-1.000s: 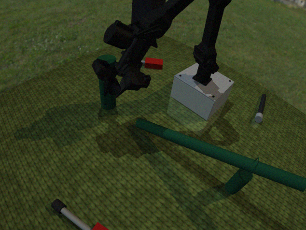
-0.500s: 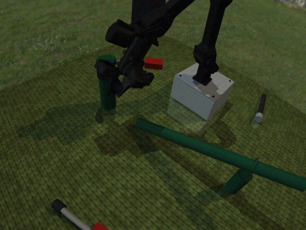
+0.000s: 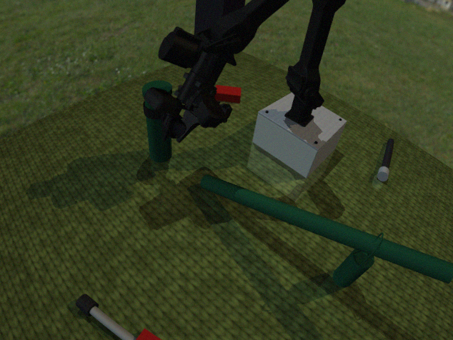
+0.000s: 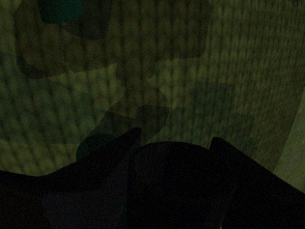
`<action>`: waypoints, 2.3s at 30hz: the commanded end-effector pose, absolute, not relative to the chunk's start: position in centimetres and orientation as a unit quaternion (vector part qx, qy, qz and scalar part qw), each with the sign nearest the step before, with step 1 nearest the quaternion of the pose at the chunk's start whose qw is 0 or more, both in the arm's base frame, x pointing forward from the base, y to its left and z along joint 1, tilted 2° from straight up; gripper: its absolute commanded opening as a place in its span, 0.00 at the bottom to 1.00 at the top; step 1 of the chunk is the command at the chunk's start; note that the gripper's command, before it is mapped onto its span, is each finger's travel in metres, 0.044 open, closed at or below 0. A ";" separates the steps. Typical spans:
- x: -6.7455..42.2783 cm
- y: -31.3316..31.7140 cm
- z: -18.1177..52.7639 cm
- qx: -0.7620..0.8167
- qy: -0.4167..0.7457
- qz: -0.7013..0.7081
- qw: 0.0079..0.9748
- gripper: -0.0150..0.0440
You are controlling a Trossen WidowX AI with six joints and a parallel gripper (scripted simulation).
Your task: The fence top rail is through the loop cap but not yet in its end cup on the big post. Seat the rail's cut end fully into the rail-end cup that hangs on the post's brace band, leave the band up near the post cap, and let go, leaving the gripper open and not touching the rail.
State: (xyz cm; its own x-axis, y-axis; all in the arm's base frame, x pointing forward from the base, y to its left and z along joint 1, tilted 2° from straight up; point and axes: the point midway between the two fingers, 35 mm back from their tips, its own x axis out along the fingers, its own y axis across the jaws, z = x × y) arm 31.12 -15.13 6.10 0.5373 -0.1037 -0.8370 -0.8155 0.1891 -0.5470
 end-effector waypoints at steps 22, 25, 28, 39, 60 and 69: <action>29.5 -14.9 6.1 -0.610 0.356 0.317 0.633 0.25; 29.5 -14.9 6.1 -0.611 0.355 0.318 0.633 0.25; 29.2 -14.9 6.1 -0.615 0.347 0.326 0.628 0.25; 28.6 -14.9 6.0 -0.628 0.327 0.347 0.615 0.25; 29.0 -14.9 6.0 -0.623 0.335 0.339 0.620 0.25; 29.0 -14.9 6.0 -0.623 0.335 0.339 0.620 0.48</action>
State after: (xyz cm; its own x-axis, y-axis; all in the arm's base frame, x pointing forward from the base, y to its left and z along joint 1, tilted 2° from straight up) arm 28.96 -14.87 6.02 0.5469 0.0024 -0.8372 -0.8372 -0.0058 -0.5469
